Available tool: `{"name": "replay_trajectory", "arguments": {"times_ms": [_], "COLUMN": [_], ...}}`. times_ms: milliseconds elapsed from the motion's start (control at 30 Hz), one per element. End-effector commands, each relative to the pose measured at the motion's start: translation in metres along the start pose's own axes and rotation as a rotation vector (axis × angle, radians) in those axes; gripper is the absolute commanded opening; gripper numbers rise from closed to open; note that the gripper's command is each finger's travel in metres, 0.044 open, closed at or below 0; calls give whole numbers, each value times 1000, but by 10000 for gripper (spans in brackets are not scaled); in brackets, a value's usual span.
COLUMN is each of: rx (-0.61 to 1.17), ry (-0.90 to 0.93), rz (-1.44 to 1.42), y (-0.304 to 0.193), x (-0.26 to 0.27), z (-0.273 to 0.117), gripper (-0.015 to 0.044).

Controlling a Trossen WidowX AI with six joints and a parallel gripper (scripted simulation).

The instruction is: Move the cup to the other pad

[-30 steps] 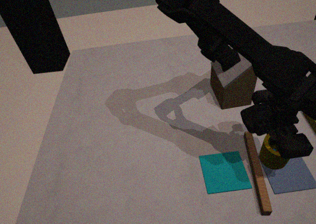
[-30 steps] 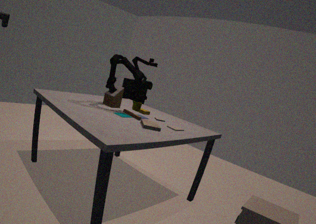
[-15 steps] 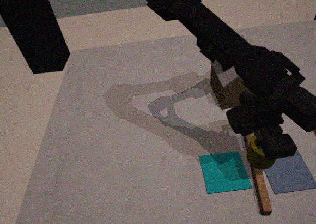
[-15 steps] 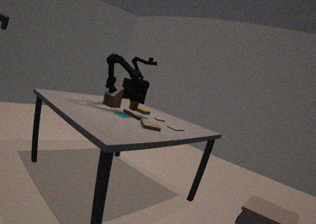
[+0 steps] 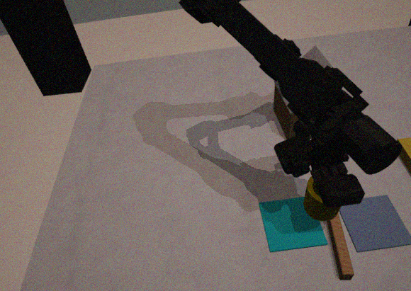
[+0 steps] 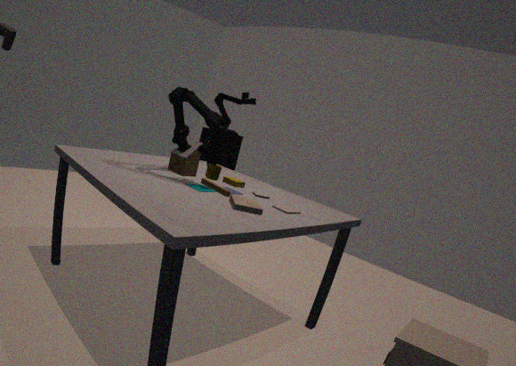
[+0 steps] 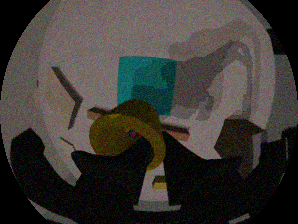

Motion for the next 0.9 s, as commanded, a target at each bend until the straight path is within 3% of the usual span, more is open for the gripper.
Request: {"name": "replay_trajectory", "arguments": {"times_ms": [0, 867], "rx": [-5, -7], "ry": [4, 5], "rz": [-2, -2], "y": [11, 49], "x": [1, 4], "z": [-1, 7], "gripper": [0, 0]}}
Point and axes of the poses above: the point midway between the two fingers, 35 mm back from their tips, its own z axis out along the fingers, its own x axis across the jaws, y = z × x, the point moved 8 cm from there along -z, back along the fingers, and after that the axes turned 12 degrees about z, right-handed, at the moved point
